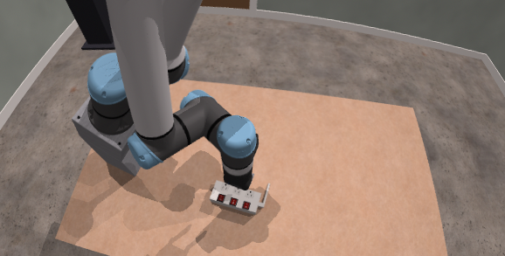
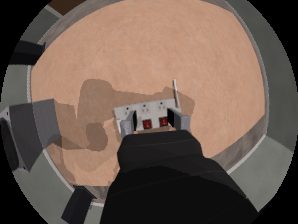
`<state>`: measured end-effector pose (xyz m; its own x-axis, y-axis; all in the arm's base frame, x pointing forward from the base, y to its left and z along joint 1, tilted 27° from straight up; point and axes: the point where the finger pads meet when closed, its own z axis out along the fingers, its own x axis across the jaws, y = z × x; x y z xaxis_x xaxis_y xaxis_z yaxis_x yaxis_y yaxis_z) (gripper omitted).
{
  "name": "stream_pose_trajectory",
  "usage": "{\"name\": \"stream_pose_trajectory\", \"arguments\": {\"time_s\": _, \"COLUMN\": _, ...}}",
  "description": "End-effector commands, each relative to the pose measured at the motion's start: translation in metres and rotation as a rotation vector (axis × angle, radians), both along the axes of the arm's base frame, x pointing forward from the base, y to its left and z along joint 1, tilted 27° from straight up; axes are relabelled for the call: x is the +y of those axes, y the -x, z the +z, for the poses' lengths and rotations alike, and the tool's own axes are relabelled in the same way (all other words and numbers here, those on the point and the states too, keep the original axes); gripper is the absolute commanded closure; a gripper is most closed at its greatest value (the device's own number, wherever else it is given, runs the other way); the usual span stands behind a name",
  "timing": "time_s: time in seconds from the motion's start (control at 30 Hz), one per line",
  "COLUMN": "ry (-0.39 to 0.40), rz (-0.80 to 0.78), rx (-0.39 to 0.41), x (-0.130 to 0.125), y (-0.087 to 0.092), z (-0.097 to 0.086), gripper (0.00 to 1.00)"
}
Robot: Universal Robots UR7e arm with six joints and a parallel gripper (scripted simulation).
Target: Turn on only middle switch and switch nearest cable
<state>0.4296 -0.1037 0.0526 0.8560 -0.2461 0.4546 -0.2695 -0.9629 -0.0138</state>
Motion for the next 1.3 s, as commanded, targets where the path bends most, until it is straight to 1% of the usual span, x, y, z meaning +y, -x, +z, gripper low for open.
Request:
{"name": "stream_pose_trajectory", "arguments": {"time_s": 0.0, "ry": -0.074, "rz": -0.16, "rx": -0.021, "x": -0.004, "y": -0.004, "z": -0.006, "gripper": 0.0}}
{"name": "stream_pose_trajectory", "arguments": {"time_s": 0.2, "ry": -0.188, "rz": -0.388, "rx": -0.05, "x": -0.011, "y": -0.007, "z": -0.015, "gripper": 0.0}}
{"name": "stream_pose_trajectory", "arguments": {"time_s": 0.27, "ry": -0.188, "rz": -0.388, "rx": -0.05, "x": -0.011, "y": -0.007, "z": -0.015, "gripper": 0.0}}
{"name": "stream_pose_trajectory", "arguments": {"time_s": 0.77, "ry": -0.481, "rz": -0.977, "rx": -0.124, "x": -0.033, "y": -0.009, "z": -0.038, "gripper": 0.0}}
{"name": "stream_pose_trajectory", "arguments": {"time_s": 0.83, "ry": -0.481, "rz": -0.977, "rx": -0.124, "x": -0.033, "y": -0.009, "z": -0.038, "gripper": 0.0}}
{"name": "stream_pose_trajectory", "arguments": {"time_s": 1.07, "ry": -0.58, "rz": -1.175, "rx": -0.149, "x": -0.041, "y": -0.007, "z": -0.046, "gripper": 0.0}}
{"name": "stream_pose_trajectory", "arguments": {"time_s": 1.27, "ry": -0.631, "rz": -1.277, "rx": -0.162, "x": -0.044, "y": -0.006, "z": -0.051, "gripper": 0.0}}
